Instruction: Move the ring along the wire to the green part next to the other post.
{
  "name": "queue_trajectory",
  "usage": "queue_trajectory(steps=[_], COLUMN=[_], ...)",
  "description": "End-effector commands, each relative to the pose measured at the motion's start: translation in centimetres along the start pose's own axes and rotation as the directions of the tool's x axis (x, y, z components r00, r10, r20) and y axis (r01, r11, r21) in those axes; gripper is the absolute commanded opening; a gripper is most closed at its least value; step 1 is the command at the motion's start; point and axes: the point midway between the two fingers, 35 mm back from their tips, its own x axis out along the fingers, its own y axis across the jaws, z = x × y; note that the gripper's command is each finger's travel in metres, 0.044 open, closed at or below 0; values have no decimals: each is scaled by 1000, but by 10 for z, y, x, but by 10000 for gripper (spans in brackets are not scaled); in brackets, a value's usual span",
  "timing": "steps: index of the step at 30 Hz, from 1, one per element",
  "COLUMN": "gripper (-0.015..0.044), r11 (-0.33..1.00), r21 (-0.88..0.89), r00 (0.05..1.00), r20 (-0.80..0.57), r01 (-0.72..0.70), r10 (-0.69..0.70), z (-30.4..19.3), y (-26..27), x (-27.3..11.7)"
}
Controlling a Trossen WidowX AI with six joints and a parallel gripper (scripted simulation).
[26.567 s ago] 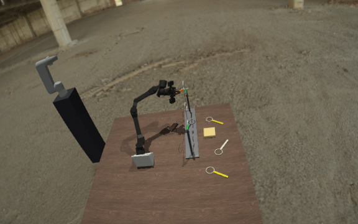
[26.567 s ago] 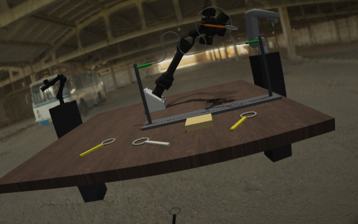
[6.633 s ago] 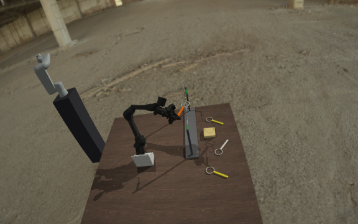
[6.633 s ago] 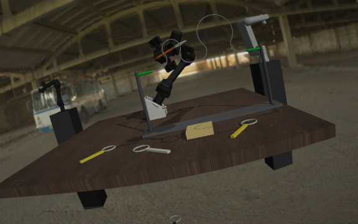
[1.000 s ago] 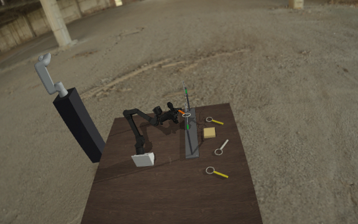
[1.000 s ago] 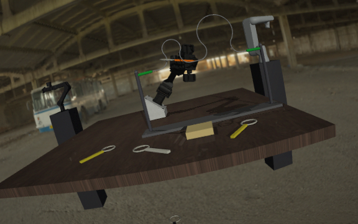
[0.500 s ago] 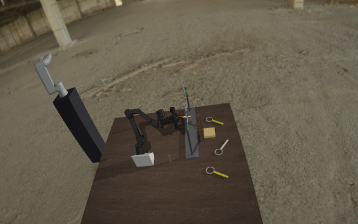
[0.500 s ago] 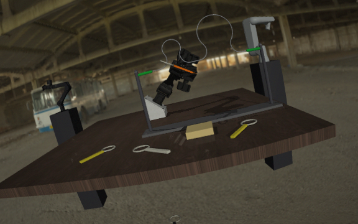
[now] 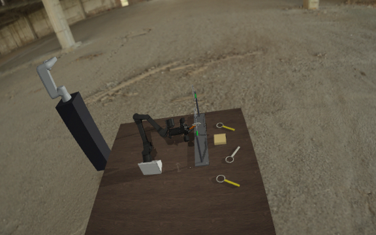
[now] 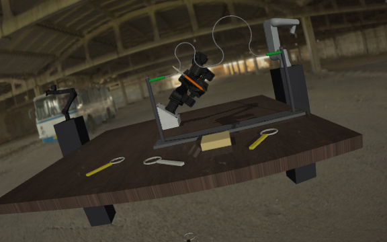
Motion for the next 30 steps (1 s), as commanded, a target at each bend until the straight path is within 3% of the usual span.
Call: queue_trajectory(steps=[1, 30], gripper=[-150, -150], r11=[997, 870], r21=[-65, -453], r00=[999, 974], r20=[-8, -10], r01=[39, 196], r10=[-40, -225], z=[1, 22], y=[-16, -87], x=[-2, -22])
